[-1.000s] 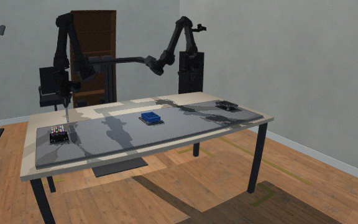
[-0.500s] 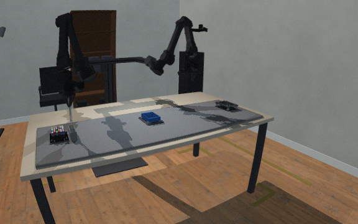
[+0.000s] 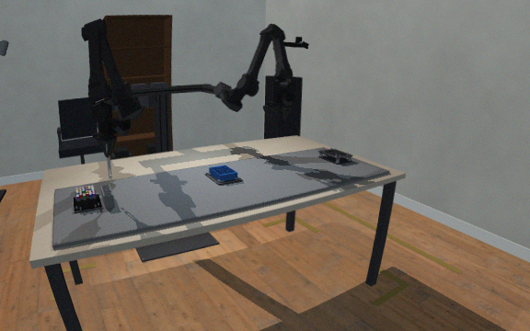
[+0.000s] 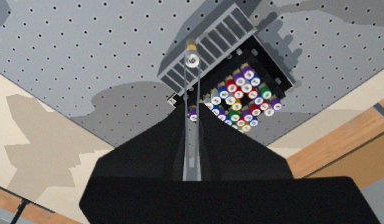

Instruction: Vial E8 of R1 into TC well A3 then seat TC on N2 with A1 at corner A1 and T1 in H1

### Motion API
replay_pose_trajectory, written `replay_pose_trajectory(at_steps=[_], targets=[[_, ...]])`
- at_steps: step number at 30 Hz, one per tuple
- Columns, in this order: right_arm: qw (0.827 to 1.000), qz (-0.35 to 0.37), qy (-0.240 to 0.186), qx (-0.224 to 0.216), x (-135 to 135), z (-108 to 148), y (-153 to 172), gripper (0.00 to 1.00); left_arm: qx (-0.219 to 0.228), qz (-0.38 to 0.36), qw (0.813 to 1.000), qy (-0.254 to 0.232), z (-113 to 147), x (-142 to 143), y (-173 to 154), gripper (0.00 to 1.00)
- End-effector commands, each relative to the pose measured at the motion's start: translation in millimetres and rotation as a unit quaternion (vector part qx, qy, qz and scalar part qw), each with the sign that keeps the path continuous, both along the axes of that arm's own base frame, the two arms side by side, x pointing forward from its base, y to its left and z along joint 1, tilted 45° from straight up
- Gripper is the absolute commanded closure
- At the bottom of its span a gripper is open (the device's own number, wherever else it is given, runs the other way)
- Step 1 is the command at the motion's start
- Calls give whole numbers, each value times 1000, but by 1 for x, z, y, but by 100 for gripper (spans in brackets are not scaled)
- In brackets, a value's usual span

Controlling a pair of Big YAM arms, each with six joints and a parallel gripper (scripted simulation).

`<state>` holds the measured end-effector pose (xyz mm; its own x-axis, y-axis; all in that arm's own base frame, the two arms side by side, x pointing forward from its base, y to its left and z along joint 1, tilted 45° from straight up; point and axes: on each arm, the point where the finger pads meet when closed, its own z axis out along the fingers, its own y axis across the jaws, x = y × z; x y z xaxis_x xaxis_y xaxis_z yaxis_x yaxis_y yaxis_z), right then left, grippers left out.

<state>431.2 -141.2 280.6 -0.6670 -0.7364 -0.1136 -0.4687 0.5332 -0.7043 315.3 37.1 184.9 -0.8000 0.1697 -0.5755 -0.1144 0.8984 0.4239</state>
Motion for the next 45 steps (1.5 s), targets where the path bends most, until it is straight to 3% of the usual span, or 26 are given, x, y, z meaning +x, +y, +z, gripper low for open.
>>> replay_pose_trajectory(at_steps=[1, 13, 14, 17, 45], targets=[[1000, 3, -20, 1, 2, 8, 11, 91, 2, -5, 1000, -6, 9, 3, -1, 0], [1000, 3, -22, 2, 4, 2, 26, 91, 2, -5, 1000, -6, 9, 3, -1, 0], [999, 3, -35, 0, 9, 15, 27, 91, 2, -5, 1000, -6, 9, 3, -1, 0], [1000, 3, -19, 3, 3, -4, 32, 91, 2, -5, 1000, -6, 9, 3, -1, 0], [1000, 3, -8, 5, 9, -34, 70, 91, 2, -5, 1000, -6, 9, 3, -1, 0]])
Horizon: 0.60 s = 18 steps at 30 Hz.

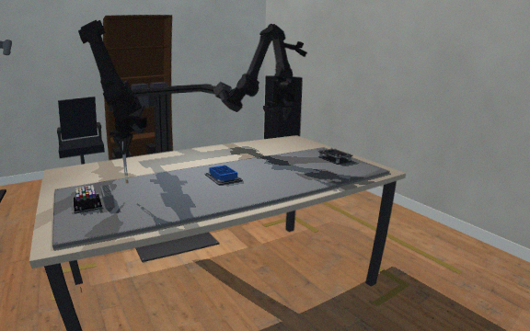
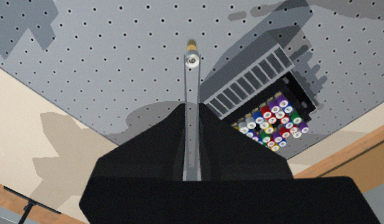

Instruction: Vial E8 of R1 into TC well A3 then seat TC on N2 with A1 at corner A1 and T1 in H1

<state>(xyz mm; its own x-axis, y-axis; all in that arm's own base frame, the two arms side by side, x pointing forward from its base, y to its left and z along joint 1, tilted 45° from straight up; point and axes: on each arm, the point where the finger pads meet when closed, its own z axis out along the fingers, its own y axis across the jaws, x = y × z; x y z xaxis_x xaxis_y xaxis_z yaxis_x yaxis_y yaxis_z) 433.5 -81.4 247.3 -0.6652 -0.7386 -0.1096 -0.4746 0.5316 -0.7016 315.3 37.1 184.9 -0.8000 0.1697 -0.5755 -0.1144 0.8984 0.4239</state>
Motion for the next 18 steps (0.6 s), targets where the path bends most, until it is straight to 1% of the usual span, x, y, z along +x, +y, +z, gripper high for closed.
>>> replay_pose_trajectory(at_steps=[1, 2, 3, 6, 11, 14, 18], targets=[[1000, 2, -11, 5, 7, 0, 10, 91, 2, -5, 1000, -6, 9, 3, -1, 0], [1000, 2, -11, 5, 7, 0, 10, 91, 2, -5, 1000, -6, 9, 3, -1, 0], [1000, 2, -24, 5, 4, 10, 11, 91, 2, -5, 1000, -6, 9, 3, -1, 0], [1000, 2, -14, 5, 5, -1, 16, 91, 2, -5, 1000, -6, 9, 3, -1, 0], [1000, 2, -8, 6, 6, -10, 23, 91, 2, -5, 1000, -6, 9, 3, -1, 0], [1000, 2, -13, 6, 8, -7, 28, 91, 2, -5, 1000, -6, 9, 3, -1, 0], [1000, 2, -9, 6, 6, -14, 32, 91, 2, -5, 1000, -6, 9, 3, -1, 0]])
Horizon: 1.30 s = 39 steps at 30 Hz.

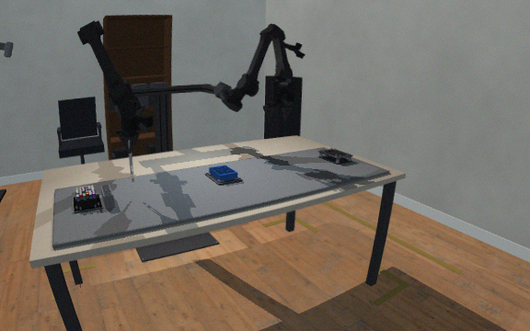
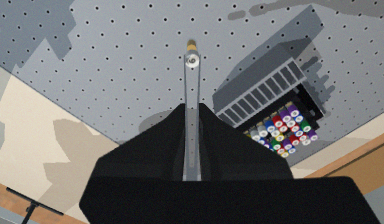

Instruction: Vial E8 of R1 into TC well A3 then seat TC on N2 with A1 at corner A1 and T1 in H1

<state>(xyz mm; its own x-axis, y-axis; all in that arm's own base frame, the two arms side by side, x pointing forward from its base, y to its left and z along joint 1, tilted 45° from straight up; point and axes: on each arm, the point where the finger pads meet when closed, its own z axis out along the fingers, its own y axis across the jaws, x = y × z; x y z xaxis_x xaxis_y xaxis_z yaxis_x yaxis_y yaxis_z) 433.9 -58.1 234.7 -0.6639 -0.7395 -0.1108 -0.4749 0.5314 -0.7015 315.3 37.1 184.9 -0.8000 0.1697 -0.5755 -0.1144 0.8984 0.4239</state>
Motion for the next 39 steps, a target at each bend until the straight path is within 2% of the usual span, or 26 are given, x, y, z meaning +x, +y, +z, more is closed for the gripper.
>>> replay_pose_trajectory(at_steps=[1, 2, 7, 18, 19, 24, 36, 39], targets=[[1000, 1, -9, 5, 6, -1, 9, 91, 2, -5, 1000, -6, 9, 3, -1, 0], [1000, 1, -22, 6, 13, 11, 11, 91, 2, -5, 1000, -6, 9, 3, -1, 0], [1000, 1, -7, 5, 6, -8, 18, 91, 2, -5, 1000, -6, 9, 3, -1, 0], [1000, 1, -8, 6, 7, -14, 31, 91, 2, -5, 1000, -6, 9, 3, -1, 0], [1000, 1, -18, 7, 6, -6, 33, 91, 2, -5, 1000, -6, 9, 3, -1, 0], [1000, 1, -6, 5, 6, -20, 40, 91, 2, -5, 1000, -6, 9, 3, -1, 0], [1000, 2, -16, 7, 7, -20, 55, 91, 2, -5, 1000, -6, 9, 3, -1, 0], [1000, 2, -10, 6, 8, -27, 60, 91, 2, -5, 1000, -6, 9, 3, -1, 0]])
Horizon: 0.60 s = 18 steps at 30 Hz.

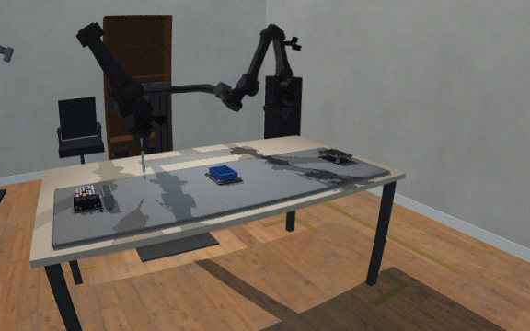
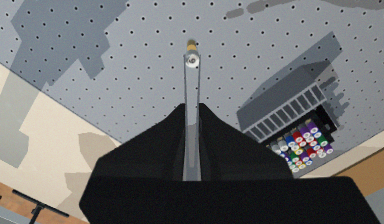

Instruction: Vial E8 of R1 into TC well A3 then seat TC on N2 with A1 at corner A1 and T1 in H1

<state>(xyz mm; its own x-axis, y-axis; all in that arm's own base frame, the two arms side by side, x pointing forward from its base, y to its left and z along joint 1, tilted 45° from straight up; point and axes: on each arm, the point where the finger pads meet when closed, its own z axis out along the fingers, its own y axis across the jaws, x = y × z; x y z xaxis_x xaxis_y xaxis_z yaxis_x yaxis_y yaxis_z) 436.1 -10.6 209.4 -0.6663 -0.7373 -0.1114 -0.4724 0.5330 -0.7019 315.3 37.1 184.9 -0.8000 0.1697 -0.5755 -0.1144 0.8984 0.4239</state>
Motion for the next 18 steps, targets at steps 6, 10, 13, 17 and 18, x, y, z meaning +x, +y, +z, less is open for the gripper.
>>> replay_pose_trajectory(at_steps=[6, 10, 13, 17, 18], targets=[[1000, 4, -9, 7, 6, -6, 21, 91, 2, -5, 1000, -6, 9, 3, -1, 0], [1000, 4, -10, 7, 7, -9, 28, 91, 2, -5, 1000, -6, 9, 3, -1, 0], [1000, 4, -10, 7, 7, -10, 29, 91, 2, -5, 1000, -6, 9, 3, -1, 0], [1000, 4, -8, 6, 5, -15, 35, 91, 2, -5, 1000, -6, 9, 3, -1, 0], [1000, 4, -8, 6, 5, -16, 36, 91, 2, -5, 1000, -6, 9, 3, -1, 0]])
